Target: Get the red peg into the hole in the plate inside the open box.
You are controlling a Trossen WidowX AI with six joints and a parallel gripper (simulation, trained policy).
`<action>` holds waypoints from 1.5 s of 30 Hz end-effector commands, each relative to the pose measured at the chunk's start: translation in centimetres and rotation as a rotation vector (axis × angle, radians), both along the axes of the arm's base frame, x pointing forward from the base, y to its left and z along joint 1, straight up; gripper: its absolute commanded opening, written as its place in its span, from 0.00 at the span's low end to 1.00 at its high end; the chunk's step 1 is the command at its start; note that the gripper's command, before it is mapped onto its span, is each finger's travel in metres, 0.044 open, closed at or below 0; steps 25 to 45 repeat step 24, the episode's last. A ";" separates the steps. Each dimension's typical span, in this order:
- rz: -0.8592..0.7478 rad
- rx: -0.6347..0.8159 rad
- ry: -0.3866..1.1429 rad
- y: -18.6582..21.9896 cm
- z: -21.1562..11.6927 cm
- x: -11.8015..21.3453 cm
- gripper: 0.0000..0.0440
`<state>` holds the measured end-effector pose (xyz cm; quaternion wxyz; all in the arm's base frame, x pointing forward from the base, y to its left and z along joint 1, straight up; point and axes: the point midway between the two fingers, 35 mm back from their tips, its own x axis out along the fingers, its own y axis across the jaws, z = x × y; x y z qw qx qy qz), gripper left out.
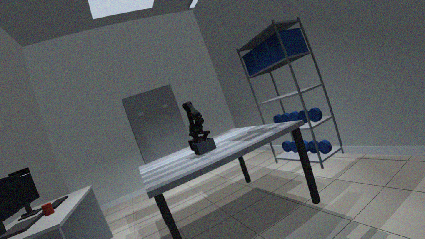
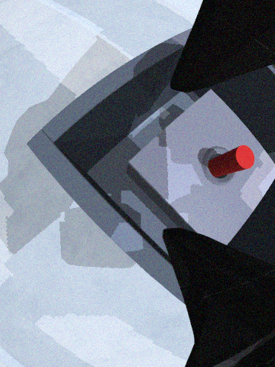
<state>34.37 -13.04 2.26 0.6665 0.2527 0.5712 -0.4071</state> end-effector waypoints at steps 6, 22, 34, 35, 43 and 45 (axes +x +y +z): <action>-0.005 -0.063 -0.110 -2.6 1.4 3.0 1.00; -0.020 -0.114 -0.174 -4.7 2.5 4.4 1.00; -0.020 -0.114 -0.174 -4.7 2.5 4.4 1.00; -0.020 -0.114 -0.174 -4.7 2.5 4.4 1.00; -0.020 -0.114 -0.174 -4.7 2.5 4.4 1.00; -0.020 -0.114 -0.174 -4.7 2.5 4.4 1.00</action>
